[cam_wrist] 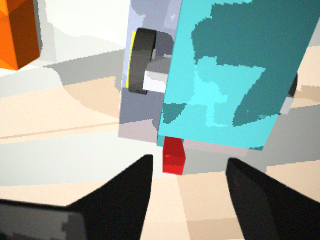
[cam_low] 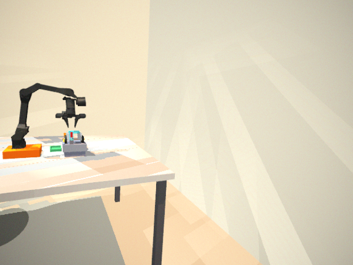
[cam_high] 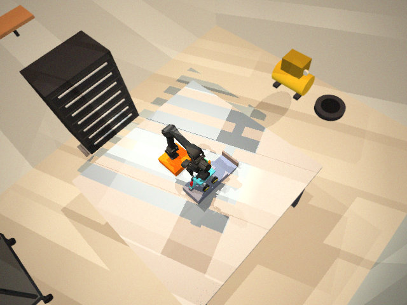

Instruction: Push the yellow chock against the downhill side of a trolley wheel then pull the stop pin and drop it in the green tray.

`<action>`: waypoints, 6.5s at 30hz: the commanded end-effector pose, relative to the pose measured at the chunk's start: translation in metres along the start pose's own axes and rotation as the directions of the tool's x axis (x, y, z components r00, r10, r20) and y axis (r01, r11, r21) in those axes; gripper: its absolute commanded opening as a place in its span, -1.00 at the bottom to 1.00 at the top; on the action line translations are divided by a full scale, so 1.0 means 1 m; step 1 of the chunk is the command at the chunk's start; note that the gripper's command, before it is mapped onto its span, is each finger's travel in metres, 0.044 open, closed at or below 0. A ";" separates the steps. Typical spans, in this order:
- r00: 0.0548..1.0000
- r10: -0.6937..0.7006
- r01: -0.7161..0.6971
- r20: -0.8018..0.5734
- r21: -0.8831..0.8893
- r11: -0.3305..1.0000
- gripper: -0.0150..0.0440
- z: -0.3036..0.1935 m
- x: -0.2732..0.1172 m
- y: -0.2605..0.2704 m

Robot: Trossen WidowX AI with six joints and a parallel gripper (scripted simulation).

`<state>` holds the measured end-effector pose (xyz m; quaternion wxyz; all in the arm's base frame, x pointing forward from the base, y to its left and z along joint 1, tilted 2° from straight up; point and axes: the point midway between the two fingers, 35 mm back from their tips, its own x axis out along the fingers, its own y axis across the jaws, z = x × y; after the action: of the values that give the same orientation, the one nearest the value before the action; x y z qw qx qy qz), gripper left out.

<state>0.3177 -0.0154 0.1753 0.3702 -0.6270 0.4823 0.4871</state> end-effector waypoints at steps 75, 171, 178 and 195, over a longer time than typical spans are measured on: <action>0.999 0.029 -0.026 -0.023 0.137 0.990 -0.47 -0.021 0.070 0.006; 0.999 0.033 -0.029 -0.028 0.133 0.991 -0.49 -0.054 0.030 0.027; 0.999 0.034 -0.030 -0.027 0.133 0.991 -0.49 -0.051 0.032 0.049; 0.999 0.038 -0.034 -0.027 0.132 0.991 -0.49 -0.047 0.031 0.095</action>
<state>0.2472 -0.0905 0.1570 0.3939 -0.5979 0.5321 0.4518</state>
